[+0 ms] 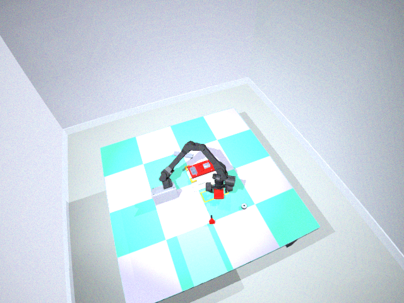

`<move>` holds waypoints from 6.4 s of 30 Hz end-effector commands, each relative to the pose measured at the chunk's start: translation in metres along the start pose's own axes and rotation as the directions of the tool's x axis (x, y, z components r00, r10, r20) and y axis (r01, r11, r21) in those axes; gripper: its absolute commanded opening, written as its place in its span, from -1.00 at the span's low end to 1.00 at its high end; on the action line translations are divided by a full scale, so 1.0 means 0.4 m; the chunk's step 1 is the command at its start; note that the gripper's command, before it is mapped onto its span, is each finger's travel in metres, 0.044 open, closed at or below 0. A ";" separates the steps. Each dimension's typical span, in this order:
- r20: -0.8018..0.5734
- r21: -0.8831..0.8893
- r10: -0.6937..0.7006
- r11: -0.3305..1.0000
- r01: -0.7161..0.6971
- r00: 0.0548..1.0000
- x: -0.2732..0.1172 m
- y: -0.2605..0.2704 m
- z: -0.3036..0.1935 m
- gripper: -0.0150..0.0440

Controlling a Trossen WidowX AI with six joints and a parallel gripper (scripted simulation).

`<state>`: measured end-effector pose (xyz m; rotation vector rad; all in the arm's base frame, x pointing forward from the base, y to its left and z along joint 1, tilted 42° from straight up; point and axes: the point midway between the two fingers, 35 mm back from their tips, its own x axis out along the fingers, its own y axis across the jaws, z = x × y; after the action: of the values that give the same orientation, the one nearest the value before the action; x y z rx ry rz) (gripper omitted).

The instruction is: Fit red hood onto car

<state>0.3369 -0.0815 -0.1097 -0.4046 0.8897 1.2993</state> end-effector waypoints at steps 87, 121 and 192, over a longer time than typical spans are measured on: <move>-0.011 0.548 -0.006 0.836 0.011 1.000 -0.243 0.056 0.288 -0.49; 0.012 0.926 0.008 0.377 -0.014 1.000 -0.236 0.213 0.558 -0.49; 0.014 0.926 0.008 0.377 -0.016 1.000 -0.087 0.214 0.561 -0.49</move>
<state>0.3313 0.0761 0.0743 0.5325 1.4723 0.5988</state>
